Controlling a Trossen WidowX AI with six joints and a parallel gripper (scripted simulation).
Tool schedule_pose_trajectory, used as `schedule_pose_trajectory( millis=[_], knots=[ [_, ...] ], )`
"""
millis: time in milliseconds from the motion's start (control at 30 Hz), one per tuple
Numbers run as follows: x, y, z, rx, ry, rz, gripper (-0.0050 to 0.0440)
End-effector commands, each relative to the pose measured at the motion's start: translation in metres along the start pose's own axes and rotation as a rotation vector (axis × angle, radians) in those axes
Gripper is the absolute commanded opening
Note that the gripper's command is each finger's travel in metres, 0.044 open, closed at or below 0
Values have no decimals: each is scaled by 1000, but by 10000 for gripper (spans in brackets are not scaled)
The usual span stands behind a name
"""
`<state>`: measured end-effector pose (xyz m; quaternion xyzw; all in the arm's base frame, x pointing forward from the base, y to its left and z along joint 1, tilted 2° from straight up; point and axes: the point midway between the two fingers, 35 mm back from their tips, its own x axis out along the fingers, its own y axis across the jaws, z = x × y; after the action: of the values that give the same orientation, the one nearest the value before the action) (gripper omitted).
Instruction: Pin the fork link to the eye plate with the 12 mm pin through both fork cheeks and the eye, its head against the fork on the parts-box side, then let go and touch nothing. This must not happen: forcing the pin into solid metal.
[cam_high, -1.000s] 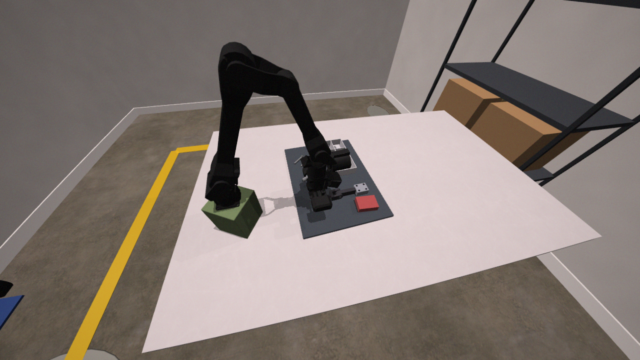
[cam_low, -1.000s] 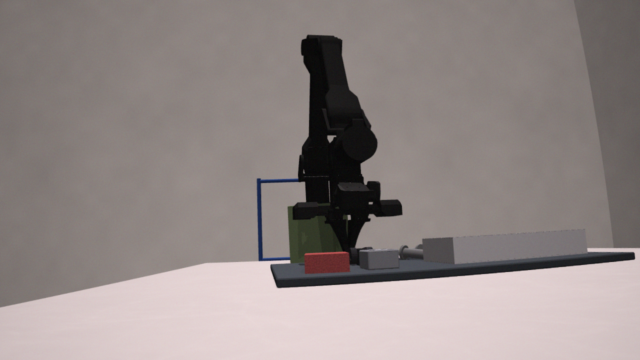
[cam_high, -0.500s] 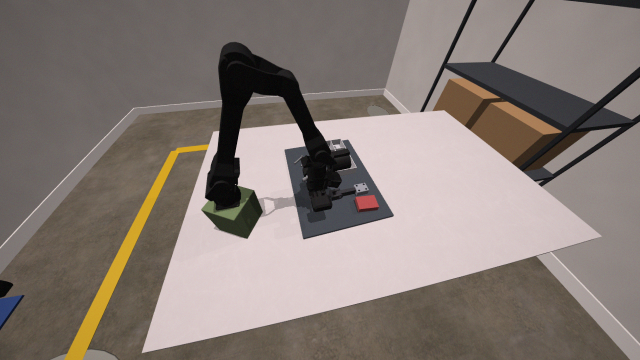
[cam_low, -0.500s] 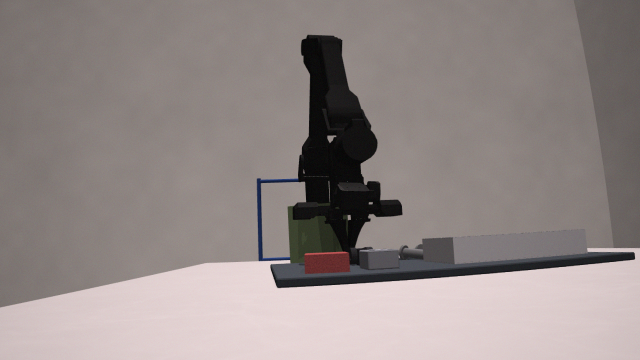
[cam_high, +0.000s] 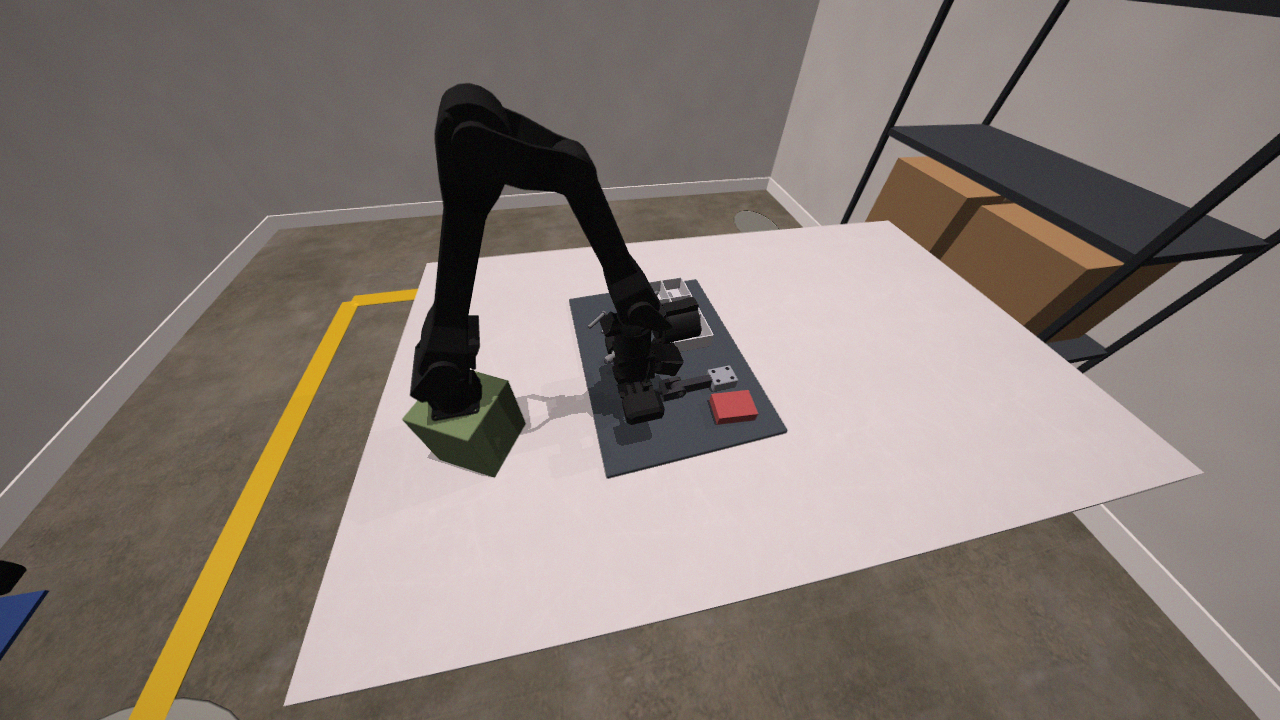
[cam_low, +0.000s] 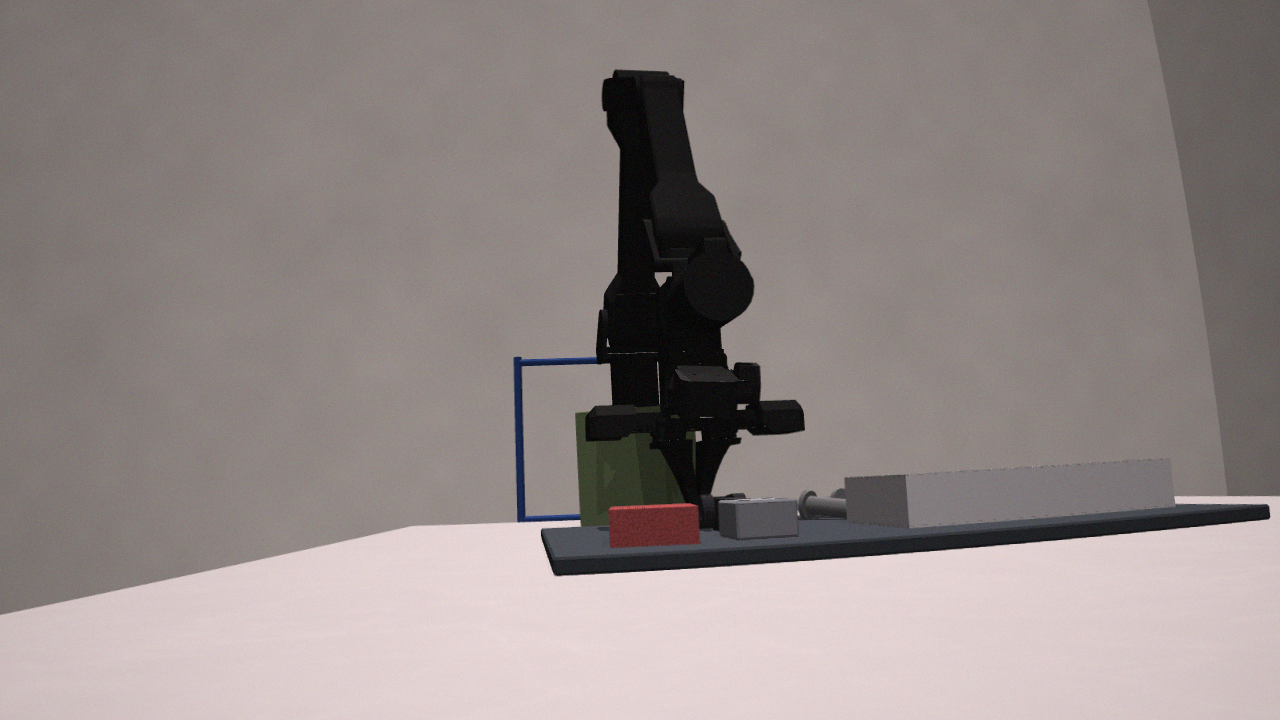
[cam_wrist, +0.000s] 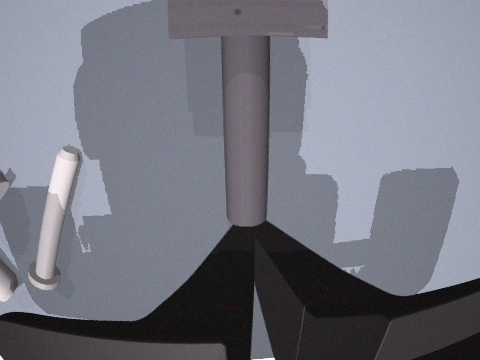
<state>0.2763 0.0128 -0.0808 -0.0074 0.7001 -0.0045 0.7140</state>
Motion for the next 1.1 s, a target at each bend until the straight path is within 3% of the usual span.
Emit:
schedule_pose_trajectory(
  millis=[0,900,1067],
  knots=[
    [-1,0,-1,-3,-7,0,0],
    [-3,0,-9,-3,-7,0,0],
    [-2,0,-8,-3,-7,0,120]
  ],
)
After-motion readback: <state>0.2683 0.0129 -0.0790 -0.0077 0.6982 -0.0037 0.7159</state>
